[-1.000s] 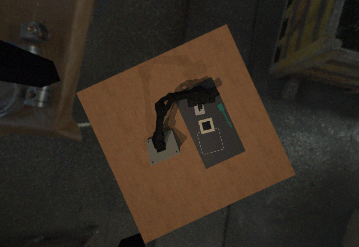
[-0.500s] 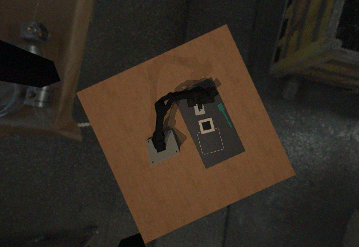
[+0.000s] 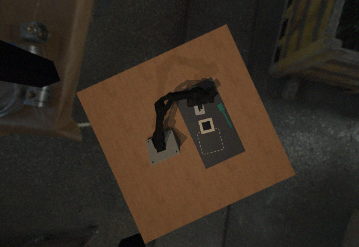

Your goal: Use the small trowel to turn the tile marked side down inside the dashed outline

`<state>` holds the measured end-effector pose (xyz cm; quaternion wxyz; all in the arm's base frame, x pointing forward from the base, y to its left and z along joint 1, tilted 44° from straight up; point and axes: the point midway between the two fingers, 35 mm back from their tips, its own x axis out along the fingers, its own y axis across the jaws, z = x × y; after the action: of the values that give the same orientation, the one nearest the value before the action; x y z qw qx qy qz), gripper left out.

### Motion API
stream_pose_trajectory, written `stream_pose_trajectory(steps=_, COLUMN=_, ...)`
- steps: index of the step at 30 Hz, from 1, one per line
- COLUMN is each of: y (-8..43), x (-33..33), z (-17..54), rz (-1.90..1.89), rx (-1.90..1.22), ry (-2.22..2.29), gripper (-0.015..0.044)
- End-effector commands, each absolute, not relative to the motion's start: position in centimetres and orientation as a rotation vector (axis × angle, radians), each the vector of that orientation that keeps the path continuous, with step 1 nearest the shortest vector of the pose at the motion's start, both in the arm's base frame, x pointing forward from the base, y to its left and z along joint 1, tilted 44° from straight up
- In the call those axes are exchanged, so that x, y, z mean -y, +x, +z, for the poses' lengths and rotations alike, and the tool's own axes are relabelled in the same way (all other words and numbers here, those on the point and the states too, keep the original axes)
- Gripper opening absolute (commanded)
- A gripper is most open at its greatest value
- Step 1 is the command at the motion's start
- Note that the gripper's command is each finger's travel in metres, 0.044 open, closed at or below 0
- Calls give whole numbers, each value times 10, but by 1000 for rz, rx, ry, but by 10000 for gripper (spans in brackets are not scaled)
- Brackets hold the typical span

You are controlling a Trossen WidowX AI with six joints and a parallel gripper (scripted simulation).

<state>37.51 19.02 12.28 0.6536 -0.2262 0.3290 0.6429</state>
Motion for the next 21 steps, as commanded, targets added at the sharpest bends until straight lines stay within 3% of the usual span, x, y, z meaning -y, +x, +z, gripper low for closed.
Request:
stream_pose_trajectory(steps=1, y=376, x=-190, z=121, rz=1454, rx=-748, ry=-514, gripper=130)
stream_pose_trajectory(steps=21, y=376, x=-190, z=121, rz=1548, rx=-587, ry=-686, gripper=130)
